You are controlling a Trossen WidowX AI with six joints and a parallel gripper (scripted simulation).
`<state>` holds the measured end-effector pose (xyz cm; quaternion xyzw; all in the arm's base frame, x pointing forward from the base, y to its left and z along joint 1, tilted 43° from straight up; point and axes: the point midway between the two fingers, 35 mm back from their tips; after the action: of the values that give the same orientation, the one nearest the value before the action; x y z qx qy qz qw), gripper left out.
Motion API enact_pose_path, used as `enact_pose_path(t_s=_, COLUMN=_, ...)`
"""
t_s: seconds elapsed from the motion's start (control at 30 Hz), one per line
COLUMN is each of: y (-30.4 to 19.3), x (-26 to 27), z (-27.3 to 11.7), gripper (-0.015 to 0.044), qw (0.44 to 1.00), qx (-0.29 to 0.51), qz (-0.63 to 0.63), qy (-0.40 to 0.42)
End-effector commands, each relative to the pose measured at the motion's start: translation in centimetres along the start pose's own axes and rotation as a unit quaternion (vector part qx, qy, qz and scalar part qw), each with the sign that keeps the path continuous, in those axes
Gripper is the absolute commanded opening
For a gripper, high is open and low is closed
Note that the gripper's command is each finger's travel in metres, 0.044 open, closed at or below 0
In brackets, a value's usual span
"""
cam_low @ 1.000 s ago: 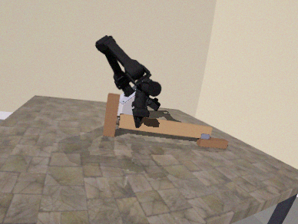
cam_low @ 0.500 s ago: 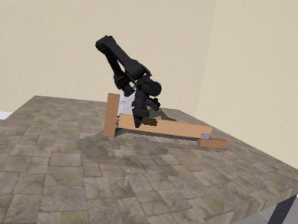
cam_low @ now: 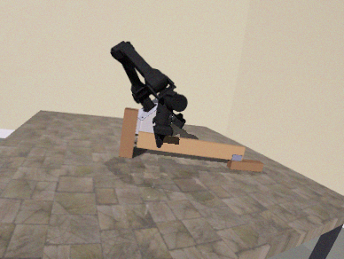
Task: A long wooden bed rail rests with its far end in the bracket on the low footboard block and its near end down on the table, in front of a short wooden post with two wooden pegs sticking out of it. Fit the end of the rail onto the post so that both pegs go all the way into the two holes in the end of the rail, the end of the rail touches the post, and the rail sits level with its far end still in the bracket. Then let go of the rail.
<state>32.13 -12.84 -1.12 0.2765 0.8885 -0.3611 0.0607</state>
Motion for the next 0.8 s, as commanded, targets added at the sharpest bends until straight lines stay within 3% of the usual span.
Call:
enact_pose_path(t_s=0.0, y=0.16, x=-0.03, z=-0.12, gripper=0.0000, qw=1.000, qx=-0.001, qz=0.000, qy=-0.003)
enact_pose_path(t_s=0.77, y=-0.20, x=-0.10, z=-0.14, gripper=0.0000, qw=1.000, qx=-0.001, qz=0.000, qy=-0.003)
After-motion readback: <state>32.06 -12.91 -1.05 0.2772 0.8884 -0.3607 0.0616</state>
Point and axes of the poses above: the point midway between the two fingers, 35 mm back from their tips, its own z axis out along the fingers, its own x axis across the jaws, y = z × x, and after that the axes turned 11 degrees about z, right-handed
